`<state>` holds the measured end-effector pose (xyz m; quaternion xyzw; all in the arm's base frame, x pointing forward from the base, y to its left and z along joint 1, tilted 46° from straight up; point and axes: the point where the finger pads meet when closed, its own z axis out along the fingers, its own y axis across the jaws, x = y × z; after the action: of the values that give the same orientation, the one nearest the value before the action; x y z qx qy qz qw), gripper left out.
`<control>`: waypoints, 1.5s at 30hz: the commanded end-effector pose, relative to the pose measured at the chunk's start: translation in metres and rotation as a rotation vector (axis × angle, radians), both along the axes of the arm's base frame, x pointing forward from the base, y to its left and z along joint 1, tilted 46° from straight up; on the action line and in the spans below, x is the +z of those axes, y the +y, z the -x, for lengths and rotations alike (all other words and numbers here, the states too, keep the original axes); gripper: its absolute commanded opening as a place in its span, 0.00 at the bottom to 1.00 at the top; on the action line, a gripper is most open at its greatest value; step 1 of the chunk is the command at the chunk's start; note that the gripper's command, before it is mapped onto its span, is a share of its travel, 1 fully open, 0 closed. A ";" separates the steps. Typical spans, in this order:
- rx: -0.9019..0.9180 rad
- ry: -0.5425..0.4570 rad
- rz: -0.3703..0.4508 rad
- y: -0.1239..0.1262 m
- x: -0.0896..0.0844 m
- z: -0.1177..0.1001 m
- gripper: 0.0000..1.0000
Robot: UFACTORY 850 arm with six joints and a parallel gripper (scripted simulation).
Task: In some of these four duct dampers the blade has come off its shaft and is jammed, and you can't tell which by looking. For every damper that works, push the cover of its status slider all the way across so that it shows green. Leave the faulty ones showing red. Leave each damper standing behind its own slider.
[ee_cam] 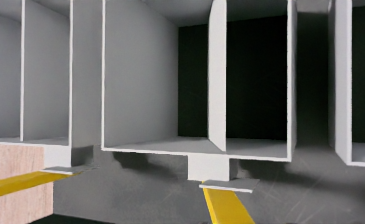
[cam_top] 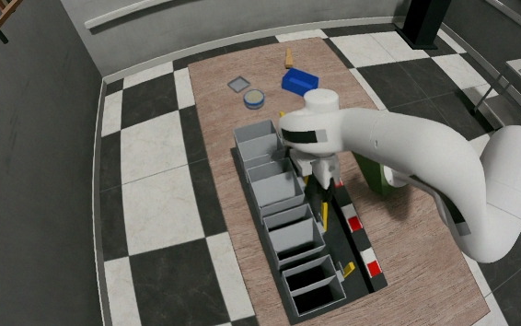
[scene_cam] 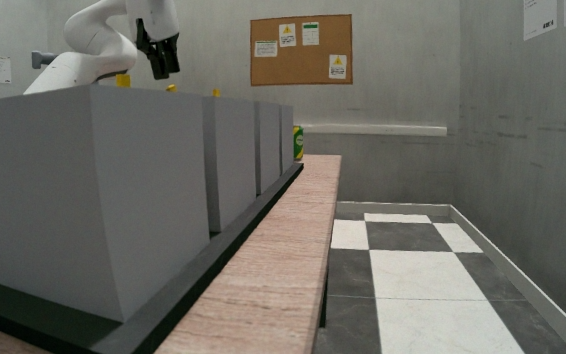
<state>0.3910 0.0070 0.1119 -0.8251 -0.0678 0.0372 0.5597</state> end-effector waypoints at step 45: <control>-0.006 -0.061 0.382 0.034 0.076 -0.110 0.39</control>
<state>0.5002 0.0411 0.1877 -0.9171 -0.0737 0.0237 0.3912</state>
